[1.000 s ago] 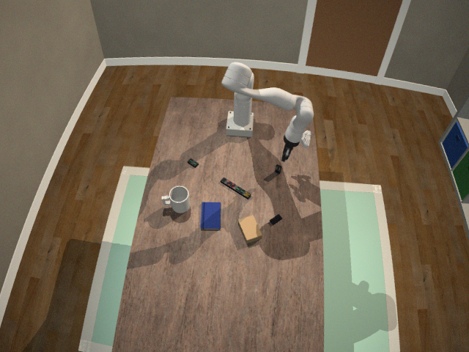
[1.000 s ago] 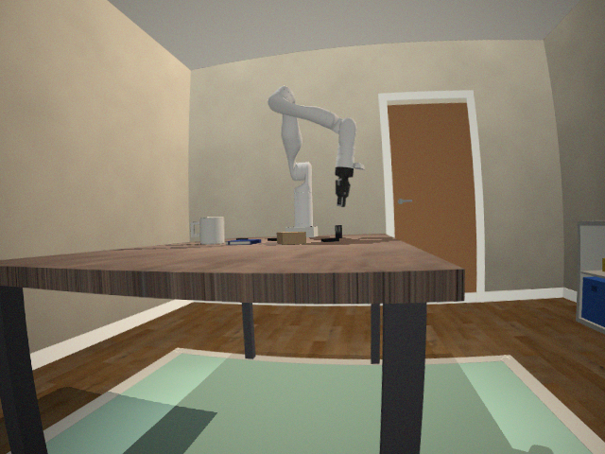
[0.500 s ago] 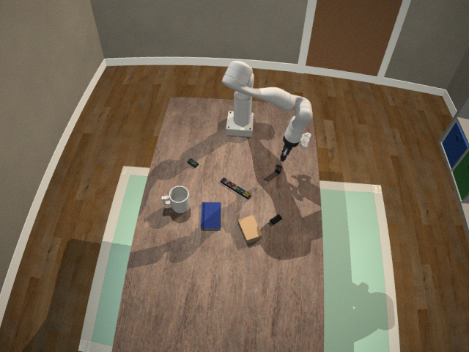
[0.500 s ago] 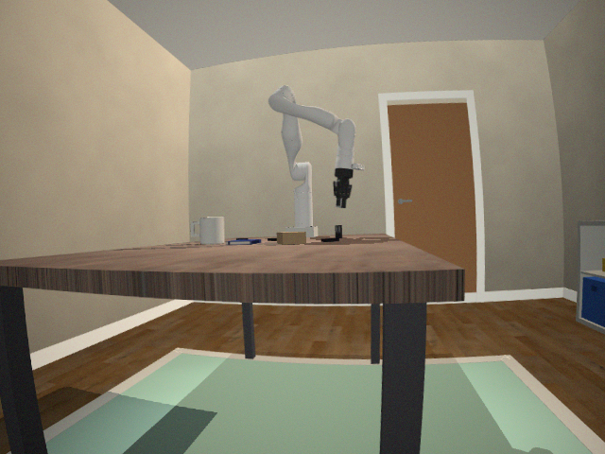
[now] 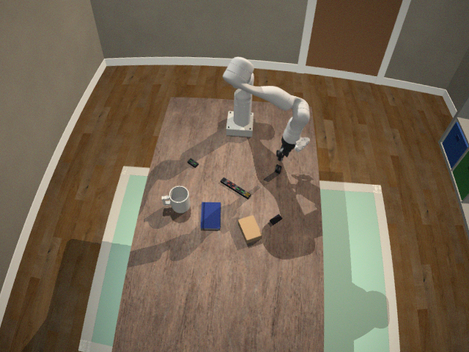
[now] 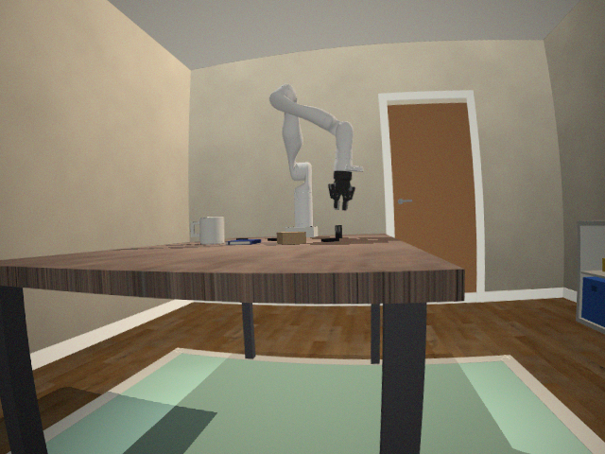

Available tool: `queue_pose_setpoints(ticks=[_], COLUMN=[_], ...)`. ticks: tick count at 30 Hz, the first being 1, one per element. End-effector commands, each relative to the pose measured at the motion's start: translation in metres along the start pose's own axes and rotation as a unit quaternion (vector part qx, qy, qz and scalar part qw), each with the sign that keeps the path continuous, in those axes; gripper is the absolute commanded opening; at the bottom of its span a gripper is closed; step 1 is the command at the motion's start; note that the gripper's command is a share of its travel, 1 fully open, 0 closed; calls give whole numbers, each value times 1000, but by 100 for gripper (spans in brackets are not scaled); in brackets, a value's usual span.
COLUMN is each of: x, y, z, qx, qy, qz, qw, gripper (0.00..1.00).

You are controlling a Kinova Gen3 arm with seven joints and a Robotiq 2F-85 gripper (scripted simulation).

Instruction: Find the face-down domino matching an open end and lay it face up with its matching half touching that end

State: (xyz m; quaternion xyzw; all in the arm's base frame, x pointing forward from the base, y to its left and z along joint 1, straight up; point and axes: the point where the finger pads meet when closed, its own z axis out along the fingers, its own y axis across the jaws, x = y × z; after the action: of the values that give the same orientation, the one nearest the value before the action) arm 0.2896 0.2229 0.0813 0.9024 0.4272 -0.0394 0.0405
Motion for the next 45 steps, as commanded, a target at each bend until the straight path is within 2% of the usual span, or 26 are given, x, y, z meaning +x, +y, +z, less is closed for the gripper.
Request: queue_pose_setpoints(ticks=[1,3,5,9,14,20,22,30,36,37,39,45], x=[-1,-2,-2,-3,-5,-6,-6,-7,-7,-7,-7,-7], y=[0,0,0,0,1,3,3,6,7,7,7,8], z=[4,6,6,9,13,16,16,19,20,20,20,20], qx=[1,3,3,8,15,24,24,36,43,44,44,47], qy=[8,10,10,14,19,23,23,28,30,30,30,31], qz=[88,127,127,207,304,409,409,516,568,574,574,598], qw=[996,992,992,978,952,912,912,855,822,817,817,799], gripper=[48,48,48,48,48,48,48,48,48,48,48,48])
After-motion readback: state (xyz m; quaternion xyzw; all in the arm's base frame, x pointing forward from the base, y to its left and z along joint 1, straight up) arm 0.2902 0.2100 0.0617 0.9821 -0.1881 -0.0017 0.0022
